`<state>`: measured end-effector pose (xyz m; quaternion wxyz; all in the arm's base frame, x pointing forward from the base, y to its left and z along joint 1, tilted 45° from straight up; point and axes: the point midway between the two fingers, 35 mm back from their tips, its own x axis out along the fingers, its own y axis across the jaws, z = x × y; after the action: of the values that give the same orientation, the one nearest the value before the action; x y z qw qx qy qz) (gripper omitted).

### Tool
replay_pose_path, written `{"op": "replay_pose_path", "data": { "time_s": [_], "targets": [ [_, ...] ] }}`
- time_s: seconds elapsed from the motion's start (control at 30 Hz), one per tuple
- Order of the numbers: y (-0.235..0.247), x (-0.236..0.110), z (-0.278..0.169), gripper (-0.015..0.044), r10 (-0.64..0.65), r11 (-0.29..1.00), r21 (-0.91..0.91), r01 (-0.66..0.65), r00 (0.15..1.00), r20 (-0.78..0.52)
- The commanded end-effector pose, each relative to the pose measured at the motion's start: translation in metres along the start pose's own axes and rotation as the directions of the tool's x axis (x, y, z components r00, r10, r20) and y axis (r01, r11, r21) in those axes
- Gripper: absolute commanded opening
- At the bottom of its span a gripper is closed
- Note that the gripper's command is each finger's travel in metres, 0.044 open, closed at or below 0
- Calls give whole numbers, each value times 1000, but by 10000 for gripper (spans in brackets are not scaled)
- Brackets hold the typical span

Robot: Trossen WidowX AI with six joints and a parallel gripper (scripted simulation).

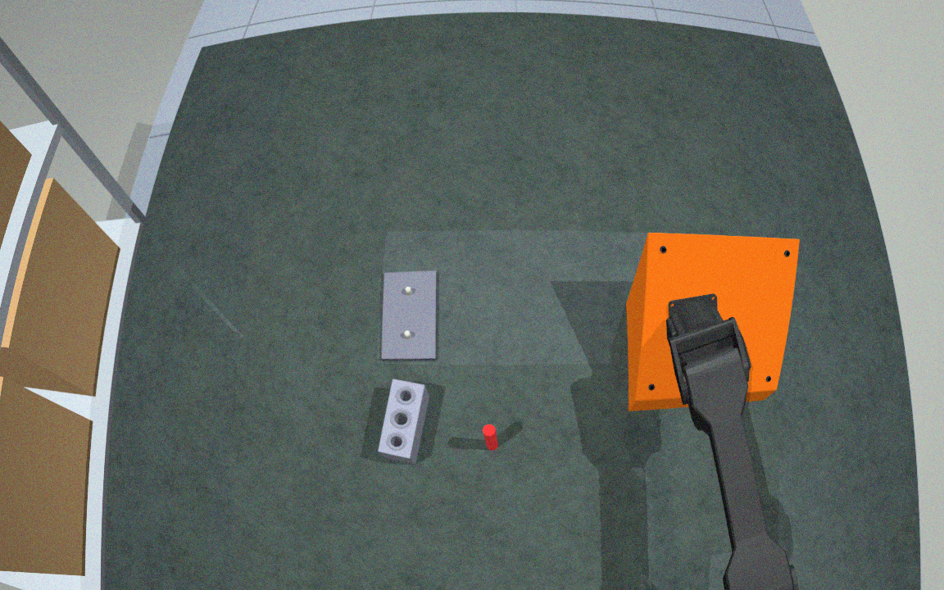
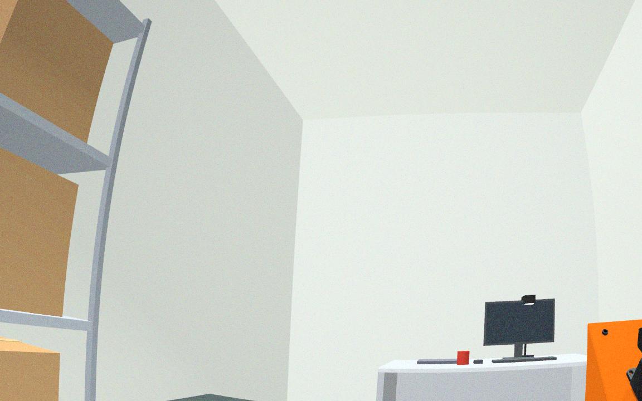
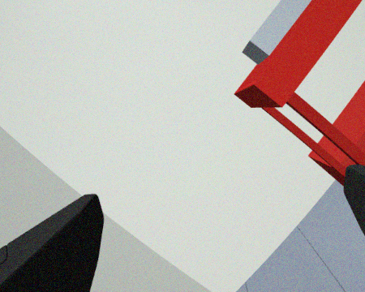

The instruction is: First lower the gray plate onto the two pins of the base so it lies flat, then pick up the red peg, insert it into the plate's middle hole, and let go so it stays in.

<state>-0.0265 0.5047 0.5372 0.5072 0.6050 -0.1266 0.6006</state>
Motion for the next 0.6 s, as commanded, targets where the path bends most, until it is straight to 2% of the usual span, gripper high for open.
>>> {"op": "replay_pose_path", "data": {
  "time_s": [0.0,0.2,0.37,0.57],
  "targets": [
    [0,0,0,426,0,1000,0,0,1000,0],
    [-15,19,37,440,8,993,-122,-3,999,43],
    [-62,27,47,440,-52,940,-338,38,998,-32],
    [-134,33,81,440,-171,791,-608,71,979,-109]
  ]
}}
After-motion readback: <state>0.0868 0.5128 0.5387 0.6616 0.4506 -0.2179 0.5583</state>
